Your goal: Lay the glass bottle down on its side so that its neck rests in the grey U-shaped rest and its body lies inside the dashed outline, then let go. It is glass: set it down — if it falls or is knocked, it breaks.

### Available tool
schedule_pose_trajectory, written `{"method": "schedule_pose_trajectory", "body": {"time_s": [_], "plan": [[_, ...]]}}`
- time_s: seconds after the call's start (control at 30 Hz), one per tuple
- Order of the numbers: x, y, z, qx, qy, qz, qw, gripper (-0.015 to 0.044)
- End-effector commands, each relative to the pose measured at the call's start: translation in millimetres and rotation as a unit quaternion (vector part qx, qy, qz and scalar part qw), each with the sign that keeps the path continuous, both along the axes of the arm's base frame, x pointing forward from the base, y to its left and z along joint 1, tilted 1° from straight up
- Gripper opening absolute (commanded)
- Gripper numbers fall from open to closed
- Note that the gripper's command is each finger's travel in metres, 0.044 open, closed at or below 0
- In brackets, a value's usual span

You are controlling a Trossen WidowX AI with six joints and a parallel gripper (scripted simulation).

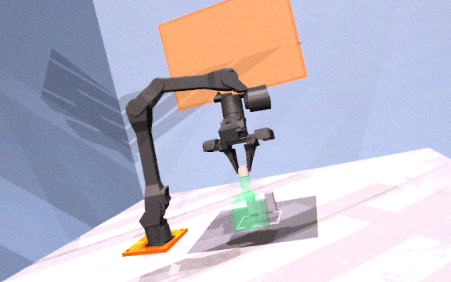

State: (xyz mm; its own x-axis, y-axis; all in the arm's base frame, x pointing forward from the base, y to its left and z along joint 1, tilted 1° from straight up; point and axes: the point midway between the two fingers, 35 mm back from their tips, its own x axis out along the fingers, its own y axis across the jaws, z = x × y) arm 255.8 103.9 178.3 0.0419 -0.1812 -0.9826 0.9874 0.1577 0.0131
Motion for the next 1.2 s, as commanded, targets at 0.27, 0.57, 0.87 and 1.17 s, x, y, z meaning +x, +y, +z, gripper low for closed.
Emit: {"method": "schedule_pose_trajectory", "body": {"time_s": [0.27, 0.57, 0.87, 1.17], "plan": [[-3.0, 14.4, 0.1, -0.004, -0.001, -0.001, 1.000, 0.0113], [-4.4, 20.3, -0.4, -0.015, -0.004, -0.005, 1.000, 0.0113], [-5.8, 26.9, -1.2, -0.027, -0.007, -0.008, 1.000, 0.0113], [-7.3, 33.3, -2.3, -0.039, -0.011, -0.011, 0.999, 0.0113]]}}
